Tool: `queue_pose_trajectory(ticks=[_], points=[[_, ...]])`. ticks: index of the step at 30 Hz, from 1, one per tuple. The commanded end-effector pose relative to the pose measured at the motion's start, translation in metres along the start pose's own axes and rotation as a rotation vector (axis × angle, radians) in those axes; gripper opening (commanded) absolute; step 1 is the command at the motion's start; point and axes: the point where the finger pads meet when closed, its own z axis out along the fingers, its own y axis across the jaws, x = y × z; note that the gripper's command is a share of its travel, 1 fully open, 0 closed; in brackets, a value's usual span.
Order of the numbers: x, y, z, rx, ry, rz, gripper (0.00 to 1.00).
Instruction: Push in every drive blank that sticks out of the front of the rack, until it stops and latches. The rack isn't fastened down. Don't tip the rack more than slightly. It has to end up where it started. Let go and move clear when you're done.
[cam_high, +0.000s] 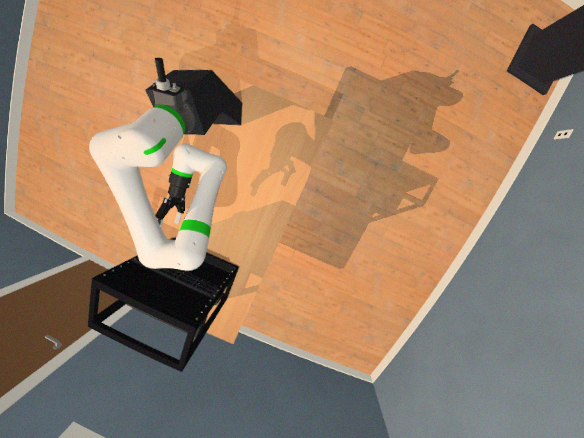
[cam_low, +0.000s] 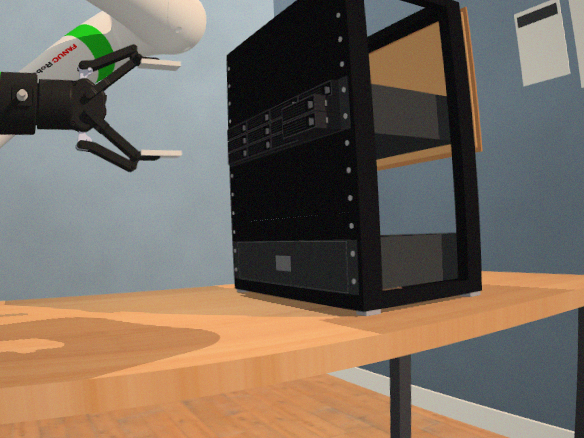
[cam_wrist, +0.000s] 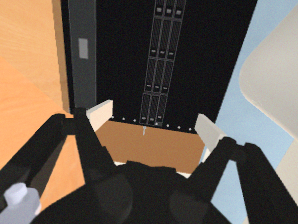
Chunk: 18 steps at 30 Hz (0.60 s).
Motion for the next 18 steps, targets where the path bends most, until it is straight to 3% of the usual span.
queue_pose_trajectory(ticks=[1,18], points=[[0.0,0.001,0.0,-0.001,0.0,0.0,1.0],[-0.006,0.002,0.013,-0.001,0.0,-0.001,1.0]])
